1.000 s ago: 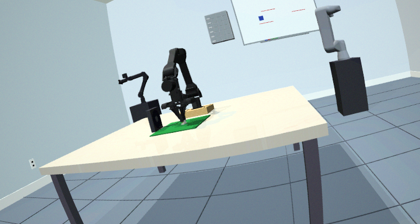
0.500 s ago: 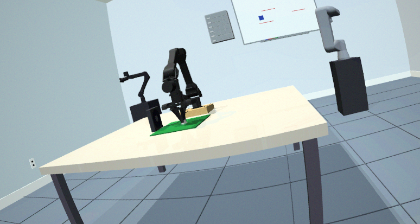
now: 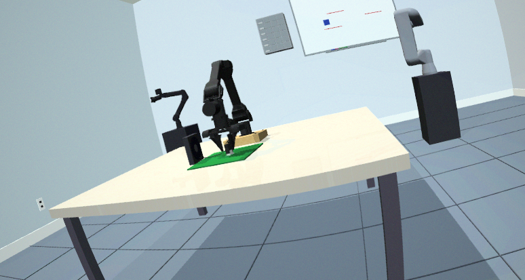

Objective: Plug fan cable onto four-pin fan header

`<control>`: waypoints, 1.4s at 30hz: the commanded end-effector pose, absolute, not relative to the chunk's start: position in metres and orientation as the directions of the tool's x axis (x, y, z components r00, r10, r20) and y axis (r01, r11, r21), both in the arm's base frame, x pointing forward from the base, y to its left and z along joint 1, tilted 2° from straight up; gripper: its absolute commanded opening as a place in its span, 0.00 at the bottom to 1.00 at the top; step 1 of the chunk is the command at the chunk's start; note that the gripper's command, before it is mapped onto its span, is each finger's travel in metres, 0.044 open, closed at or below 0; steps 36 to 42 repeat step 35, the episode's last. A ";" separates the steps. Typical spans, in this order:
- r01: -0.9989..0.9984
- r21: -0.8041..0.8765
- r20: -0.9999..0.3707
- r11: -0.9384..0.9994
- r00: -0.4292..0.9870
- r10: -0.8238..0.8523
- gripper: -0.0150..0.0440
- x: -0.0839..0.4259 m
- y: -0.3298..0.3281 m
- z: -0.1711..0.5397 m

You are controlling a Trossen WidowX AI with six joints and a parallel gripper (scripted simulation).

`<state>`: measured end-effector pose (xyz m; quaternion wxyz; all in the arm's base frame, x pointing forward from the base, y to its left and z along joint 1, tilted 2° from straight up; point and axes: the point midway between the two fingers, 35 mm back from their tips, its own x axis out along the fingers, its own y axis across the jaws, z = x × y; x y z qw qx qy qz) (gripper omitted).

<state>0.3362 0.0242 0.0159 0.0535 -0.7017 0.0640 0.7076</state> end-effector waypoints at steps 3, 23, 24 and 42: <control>-0.167 0.012 -1.000 -0.986 -0.012 -0.010 0.69 0.338 0.025 0.058; -0.167 0.009 -1.000 -0.986 -0.005 -0.008 0.69 0.442 0.030 0.075; -0.167 0.009 -1.000 -0.986 -0.004 -0.008 0.69 0.448 0.030 0.074; -0.167 0.009 -1.000 -0.986 -0.003 -0.008 0.69 0.457 0.030 0.072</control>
